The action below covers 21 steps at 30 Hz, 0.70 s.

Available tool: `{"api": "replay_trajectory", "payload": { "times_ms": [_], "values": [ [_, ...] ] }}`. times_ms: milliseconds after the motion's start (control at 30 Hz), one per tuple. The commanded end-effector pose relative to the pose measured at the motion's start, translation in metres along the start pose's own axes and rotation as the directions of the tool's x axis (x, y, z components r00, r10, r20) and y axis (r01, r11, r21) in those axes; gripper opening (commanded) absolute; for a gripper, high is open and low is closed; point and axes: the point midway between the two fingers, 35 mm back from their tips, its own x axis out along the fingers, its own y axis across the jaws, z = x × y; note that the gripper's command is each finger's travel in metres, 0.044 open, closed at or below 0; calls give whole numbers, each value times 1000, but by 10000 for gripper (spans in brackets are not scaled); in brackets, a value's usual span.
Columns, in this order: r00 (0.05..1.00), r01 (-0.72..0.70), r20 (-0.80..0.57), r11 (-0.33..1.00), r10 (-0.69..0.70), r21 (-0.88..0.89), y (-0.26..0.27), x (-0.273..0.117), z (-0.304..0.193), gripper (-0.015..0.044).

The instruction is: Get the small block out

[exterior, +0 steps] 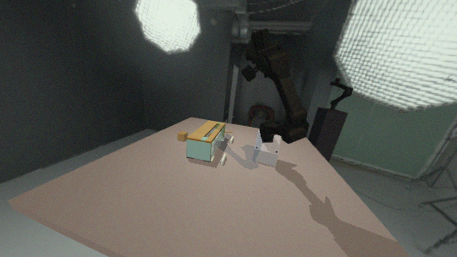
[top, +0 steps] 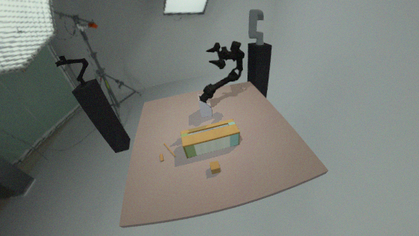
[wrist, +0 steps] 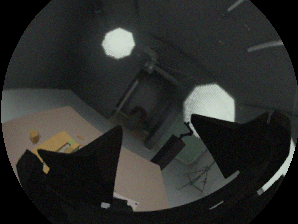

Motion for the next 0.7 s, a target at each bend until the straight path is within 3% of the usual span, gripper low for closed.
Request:
{"api": "replay_trajectory", "payload": {
  "times_ms": [0,133,333,500,667],
  "values": [
    [968,-249,-65,906,241,-343,66,38,8,400],
    [898,-415,-141,697,416,-584,125,56,6,400],
    [734,-530,-296,243,612,-812,213,64,-14,400],
    [567,-481,-449,-164,691,-861,283,56,-44,400],
    [380,-312,-601,-515,703,-799,340,38,-86,400]
  ]
}}
